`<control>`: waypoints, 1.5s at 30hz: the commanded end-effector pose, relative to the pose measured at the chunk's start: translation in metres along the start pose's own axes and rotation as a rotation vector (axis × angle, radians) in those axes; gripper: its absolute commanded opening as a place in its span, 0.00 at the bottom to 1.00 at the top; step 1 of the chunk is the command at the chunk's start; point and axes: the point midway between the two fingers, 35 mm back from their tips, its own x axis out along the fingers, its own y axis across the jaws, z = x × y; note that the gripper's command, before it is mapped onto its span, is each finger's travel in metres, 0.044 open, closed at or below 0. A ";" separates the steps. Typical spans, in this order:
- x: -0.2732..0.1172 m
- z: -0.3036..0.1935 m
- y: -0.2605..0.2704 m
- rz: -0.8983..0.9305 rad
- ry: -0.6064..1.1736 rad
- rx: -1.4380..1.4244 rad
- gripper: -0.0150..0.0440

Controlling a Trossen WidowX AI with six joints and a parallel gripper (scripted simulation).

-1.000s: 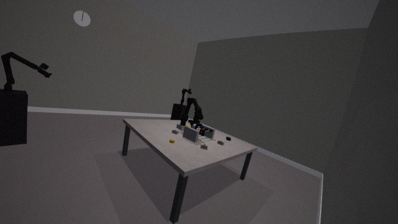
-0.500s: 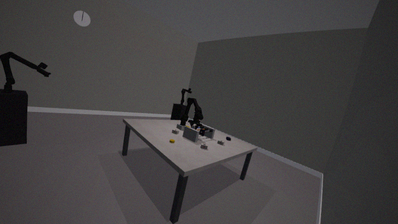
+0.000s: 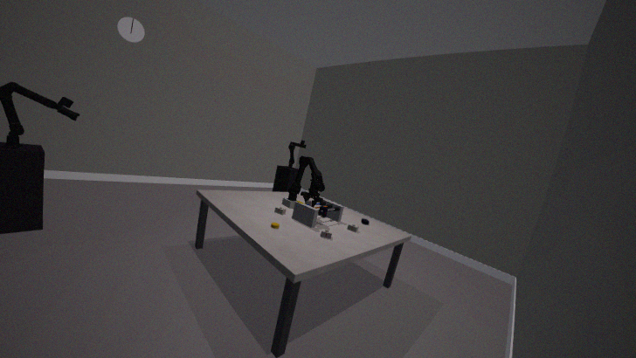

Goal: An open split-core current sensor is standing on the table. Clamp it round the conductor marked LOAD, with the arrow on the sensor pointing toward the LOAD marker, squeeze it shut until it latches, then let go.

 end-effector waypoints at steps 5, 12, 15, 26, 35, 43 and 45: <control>0.000 0.000 0.000 0.000 0.000 0.000 0.92; 0.000 0.000 0.000 0.000 0.000 0.000 1.00; 0.000 0.000 0.000 0.000 0.000 0.000 1.00; -0.105 0.004 0.001 -0.013 0.004 -0.001 1.00; -0.105 0.004 0.001 -0.013 0.004 -0.001 1.00; -0.105 0.004 0.001 -0.013 0.004 -0.001 1.00; -0.105 0.004 0.001 -0.013 0.004 -0.001 1.00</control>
